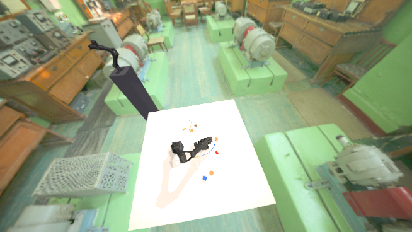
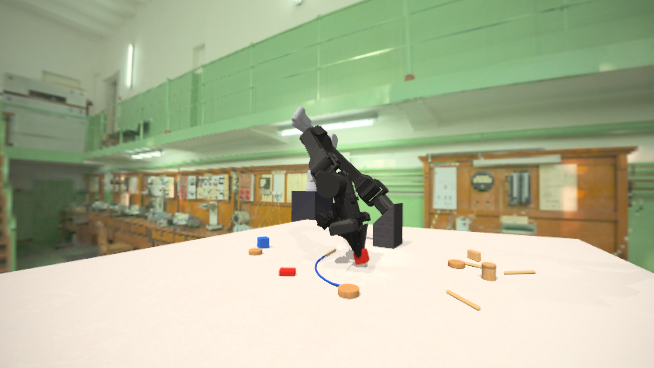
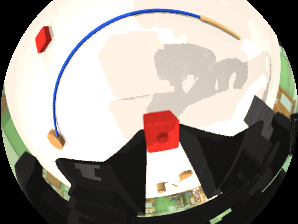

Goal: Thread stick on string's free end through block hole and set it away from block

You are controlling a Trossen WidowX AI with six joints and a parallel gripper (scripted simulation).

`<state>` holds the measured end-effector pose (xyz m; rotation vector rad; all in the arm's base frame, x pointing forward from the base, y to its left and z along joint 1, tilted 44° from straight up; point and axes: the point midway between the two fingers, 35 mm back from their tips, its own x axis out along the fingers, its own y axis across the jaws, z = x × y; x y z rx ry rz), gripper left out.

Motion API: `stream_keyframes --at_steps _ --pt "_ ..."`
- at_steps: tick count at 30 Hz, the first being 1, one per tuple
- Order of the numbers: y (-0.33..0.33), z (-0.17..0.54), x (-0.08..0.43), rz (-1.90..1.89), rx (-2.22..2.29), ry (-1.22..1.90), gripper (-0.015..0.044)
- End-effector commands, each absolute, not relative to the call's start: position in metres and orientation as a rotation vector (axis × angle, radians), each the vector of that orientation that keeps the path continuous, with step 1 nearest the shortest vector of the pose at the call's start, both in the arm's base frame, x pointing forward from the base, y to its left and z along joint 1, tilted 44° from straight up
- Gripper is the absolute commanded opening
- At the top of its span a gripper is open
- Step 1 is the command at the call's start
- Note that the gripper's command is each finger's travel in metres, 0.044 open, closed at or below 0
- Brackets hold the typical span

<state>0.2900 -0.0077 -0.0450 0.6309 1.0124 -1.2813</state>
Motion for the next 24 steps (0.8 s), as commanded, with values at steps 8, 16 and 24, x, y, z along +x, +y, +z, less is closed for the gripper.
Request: stream_keyframes --at_steps 8,16,24 --pt "-0.017 -0.042 0.293 -1.233 0.75 1.151 0.0" --pt "-0.024 -0.04 0.295 -1.202 0.826 1.24 0.0" --pt "-0.031 -0.038 0.297 -1.166 0.91 1.339 0.0"
